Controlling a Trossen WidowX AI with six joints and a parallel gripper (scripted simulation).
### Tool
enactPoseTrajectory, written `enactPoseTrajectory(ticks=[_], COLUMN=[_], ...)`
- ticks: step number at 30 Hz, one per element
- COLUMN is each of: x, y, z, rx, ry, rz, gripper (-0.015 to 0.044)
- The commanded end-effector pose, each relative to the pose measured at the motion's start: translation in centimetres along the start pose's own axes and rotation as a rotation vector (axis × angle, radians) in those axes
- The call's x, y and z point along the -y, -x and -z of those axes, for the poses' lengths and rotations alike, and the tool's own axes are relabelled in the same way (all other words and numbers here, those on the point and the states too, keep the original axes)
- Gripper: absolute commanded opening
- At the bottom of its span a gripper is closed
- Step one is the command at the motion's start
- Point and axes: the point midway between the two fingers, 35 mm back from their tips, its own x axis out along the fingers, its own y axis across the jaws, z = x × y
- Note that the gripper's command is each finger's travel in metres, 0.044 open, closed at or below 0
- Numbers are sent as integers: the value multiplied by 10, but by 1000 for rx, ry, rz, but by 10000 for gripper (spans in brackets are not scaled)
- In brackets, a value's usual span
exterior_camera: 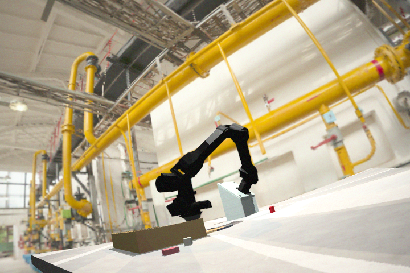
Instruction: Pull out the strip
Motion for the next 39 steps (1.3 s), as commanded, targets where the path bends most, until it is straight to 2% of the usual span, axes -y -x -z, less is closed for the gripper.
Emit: enactPoseTrajectory(ticks=[1, 10, 39], x=[-1, -2, -1], y=[-5, -6, -7], z=[0, -1, 42], rx=[-12, -12, -14], ry=[-5, -5, -7], rz=[-4, -4, -4], gripper=[0, 0, 0])
